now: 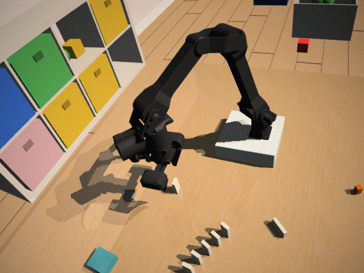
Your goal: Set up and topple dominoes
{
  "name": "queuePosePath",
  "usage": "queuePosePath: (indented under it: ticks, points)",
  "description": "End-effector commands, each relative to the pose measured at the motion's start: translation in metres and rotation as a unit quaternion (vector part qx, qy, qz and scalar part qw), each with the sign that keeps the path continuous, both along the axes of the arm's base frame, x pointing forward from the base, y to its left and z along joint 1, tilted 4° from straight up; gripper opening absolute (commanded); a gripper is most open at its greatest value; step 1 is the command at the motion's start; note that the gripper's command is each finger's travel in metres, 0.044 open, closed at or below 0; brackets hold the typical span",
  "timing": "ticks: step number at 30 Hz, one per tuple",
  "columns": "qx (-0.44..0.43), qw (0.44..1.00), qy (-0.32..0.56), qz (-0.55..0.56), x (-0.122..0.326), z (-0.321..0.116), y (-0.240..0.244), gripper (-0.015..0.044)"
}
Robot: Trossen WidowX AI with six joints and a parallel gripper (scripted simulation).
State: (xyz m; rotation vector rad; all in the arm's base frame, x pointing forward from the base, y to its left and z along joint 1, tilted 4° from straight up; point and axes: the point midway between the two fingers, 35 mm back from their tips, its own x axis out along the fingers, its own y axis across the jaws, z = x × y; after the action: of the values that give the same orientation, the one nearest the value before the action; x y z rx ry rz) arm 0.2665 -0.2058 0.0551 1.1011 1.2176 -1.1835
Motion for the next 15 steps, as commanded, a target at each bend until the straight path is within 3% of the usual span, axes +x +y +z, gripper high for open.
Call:
queuePosePath:
  ticks: [1,15]
  points:
    - [0.007,1.0,0.015,-0.002,-0.009,-0.033,0.002,0.044]
    - [0.007,1.0,0.016,-0.002,-0.01,-0.053,0.002,0.044]
